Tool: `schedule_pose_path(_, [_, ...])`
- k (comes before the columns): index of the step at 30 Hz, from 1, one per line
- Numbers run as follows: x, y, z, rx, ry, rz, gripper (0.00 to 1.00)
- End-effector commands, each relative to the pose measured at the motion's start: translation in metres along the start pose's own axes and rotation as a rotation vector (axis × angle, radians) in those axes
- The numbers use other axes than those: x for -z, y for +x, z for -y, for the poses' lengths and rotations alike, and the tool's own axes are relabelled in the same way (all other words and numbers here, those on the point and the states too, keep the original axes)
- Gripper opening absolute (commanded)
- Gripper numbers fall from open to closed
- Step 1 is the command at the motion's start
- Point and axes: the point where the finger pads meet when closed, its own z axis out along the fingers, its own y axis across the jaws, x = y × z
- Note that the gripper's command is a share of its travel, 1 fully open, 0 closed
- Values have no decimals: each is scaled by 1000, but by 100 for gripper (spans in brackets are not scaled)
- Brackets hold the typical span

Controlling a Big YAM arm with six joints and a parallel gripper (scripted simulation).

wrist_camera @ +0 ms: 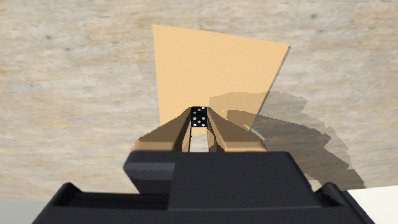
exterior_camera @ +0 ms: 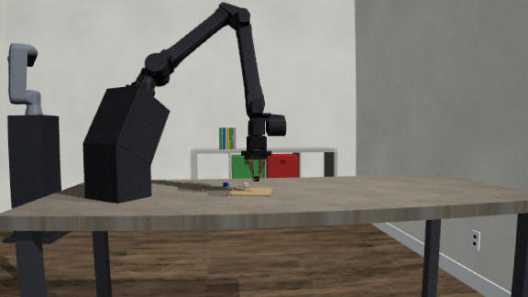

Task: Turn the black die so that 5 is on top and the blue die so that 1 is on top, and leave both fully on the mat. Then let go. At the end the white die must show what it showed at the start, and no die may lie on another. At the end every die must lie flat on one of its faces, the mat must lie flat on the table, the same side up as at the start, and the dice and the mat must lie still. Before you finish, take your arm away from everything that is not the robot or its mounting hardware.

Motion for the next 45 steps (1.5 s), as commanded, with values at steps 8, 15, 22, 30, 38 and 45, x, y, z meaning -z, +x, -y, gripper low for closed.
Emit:
schedule_pose_path(8, [-29, 5, -10, 0, -19, -2, 12])
schedule_pose_path(15, [-23, 6, -20, 2, -42, -3, 12])
schedule_pose_path(22, [-24, 6, -17, 3, -38, -3, 12])
schedule_pose_path(30, [-24, 6, -17, 3, -38, -3, 12])
schedule_pose_path(38, [-24, 6, -17, 3, -38, -3, 12])
schedule_pose_path(45, [-24, 6, -17, 3, -38, -3, 12])
